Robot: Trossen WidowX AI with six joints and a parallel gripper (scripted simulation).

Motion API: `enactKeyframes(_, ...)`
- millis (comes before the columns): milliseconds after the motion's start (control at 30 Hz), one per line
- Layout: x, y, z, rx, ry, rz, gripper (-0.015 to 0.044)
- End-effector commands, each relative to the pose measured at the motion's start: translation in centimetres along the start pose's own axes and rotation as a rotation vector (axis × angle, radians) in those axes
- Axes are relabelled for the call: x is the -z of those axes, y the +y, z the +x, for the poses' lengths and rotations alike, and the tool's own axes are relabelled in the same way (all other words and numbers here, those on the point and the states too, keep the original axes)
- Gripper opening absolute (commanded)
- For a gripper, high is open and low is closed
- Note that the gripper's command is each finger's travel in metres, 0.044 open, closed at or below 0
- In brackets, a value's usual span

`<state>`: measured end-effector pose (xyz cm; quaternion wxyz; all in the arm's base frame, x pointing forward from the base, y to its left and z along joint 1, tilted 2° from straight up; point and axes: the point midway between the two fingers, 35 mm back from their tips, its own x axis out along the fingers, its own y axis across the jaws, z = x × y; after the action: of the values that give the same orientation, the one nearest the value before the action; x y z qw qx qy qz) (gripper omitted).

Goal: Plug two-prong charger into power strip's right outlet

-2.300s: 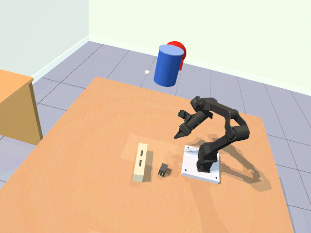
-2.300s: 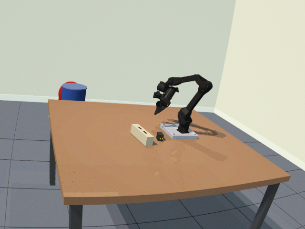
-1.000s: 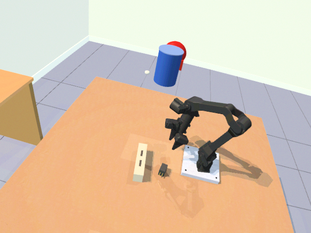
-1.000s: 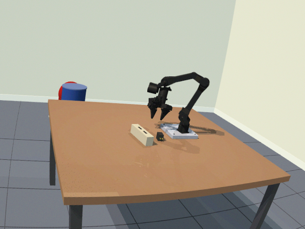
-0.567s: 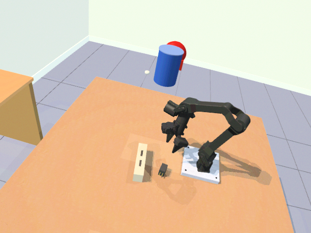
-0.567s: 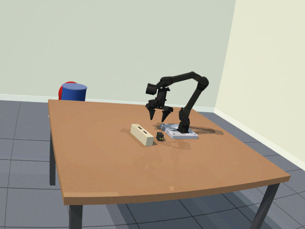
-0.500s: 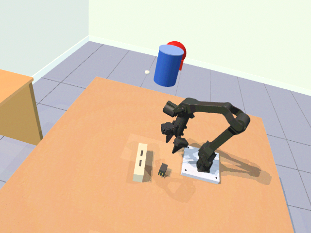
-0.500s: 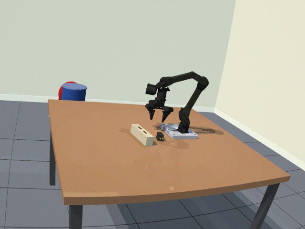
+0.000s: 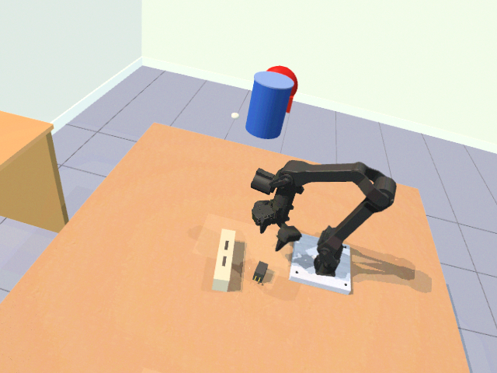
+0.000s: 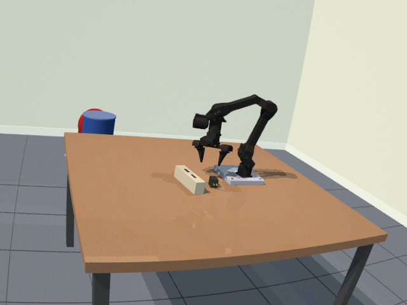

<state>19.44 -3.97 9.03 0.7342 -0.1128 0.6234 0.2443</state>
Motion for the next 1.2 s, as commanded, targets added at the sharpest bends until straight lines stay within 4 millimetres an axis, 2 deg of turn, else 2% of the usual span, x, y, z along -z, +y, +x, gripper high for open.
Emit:
enactKeyframes(0, -0.6, 0.2, 0.1, 0.012, 0.022, -0.062, 0.044)
enactKeyframes(1167, -4.4, 4.6, 1.9, 0.065, 0.217, -0.585, 0.044)
